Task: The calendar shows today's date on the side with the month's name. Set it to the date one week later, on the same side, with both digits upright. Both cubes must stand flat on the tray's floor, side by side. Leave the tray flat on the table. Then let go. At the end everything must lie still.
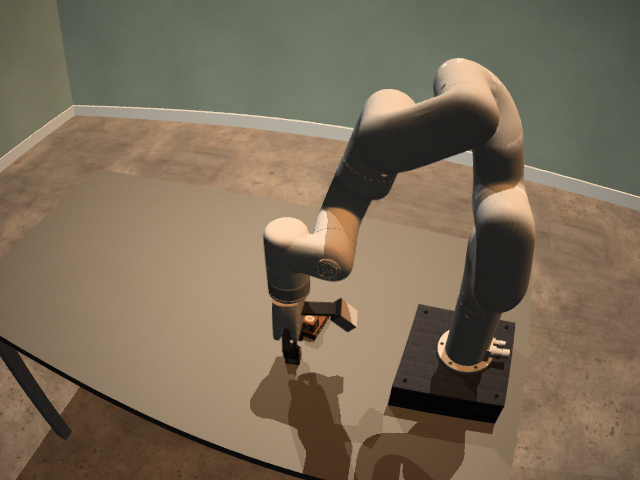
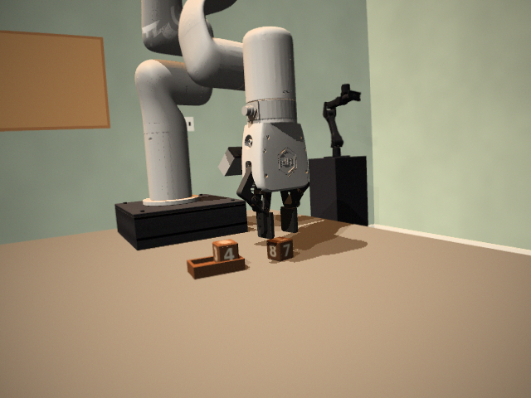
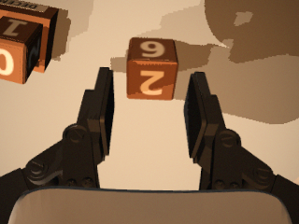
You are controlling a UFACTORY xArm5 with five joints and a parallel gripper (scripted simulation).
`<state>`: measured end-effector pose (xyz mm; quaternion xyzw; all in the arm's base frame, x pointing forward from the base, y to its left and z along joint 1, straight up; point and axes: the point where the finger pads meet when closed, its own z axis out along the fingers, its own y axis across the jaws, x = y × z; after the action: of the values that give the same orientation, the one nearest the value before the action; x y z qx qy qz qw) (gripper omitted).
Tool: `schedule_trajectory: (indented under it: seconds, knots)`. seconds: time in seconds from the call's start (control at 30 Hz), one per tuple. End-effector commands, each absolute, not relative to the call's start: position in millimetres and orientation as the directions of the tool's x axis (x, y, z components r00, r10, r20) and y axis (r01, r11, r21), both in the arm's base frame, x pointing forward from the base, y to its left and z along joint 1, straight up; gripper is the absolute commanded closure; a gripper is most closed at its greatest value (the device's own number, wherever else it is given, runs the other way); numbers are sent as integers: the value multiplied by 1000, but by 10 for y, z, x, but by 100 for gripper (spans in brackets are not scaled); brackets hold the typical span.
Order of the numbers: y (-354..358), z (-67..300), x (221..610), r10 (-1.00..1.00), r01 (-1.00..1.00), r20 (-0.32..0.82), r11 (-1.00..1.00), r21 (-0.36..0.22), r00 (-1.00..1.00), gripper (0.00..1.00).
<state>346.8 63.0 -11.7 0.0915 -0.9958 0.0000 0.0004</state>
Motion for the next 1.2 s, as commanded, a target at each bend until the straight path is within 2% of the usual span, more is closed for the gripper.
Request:
schedule_trajectory:
  seconds: [0.0, 0.8, 1.17]
  knots:
    - [632, -109, 3480, -182, -182, -2, 983, 0, -983, 53]
    - [632, -133, 3480, -182, -182, -2, 983, 0, -983, 53]
    - [631, -290, 3478, -182, -182, -2, 983, 0, -983, 53]
